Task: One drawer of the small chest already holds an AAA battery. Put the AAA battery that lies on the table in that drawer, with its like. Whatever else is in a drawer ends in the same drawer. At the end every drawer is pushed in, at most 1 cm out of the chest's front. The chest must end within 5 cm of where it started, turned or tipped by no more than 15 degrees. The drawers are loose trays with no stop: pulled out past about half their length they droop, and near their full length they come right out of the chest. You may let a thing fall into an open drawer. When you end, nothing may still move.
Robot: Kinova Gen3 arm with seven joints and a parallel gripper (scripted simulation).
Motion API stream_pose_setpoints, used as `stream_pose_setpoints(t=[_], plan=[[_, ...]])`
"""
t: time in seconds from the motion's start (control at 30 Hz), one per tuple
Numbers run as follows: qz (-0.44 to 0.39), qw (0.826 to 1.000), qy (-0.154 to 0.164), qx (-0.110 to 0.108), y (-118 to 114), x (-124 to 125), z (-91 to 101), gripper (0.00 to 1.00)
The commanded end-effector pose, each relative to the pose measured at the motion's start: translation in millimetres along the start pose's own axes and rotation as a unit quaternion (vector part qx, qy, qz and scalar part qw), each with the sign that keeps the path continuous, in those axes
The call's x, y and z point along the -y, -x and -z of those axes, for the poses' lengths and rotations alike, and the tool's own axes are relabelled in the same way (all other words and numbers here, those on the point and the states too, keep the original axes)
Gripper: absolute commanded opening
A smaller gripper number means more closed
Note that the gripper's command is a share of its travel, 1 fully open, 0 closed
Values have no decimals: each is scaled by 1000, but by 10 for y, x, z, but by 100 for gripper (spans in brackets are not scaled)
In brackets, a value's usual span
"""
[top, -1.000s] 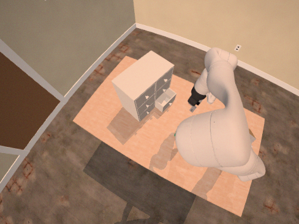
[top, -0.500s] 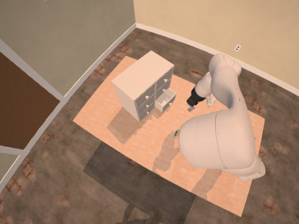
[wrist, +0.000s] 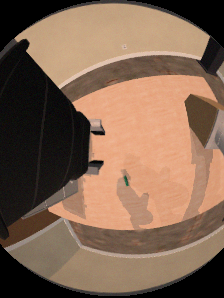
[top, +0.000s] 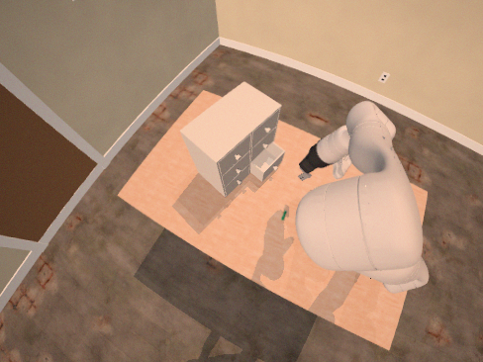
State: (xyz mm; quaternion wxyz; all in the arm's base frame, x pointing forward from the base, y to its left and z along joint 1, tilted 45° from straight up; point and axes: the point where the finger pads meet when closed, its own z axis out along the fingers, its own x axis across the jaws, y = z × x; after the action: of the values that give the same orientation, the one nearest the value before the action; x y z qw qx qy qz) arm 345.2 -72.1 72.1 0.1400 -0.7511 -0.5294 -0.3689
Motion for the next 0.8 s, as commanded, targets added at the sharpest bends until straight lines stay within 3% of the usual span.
stream_pose_setpoints(t=[0.0,0.77], plan=[[-5,1000,12,-1,0,18,-30,100],[-5,993,118,-1,-2,-88,-344,100]])
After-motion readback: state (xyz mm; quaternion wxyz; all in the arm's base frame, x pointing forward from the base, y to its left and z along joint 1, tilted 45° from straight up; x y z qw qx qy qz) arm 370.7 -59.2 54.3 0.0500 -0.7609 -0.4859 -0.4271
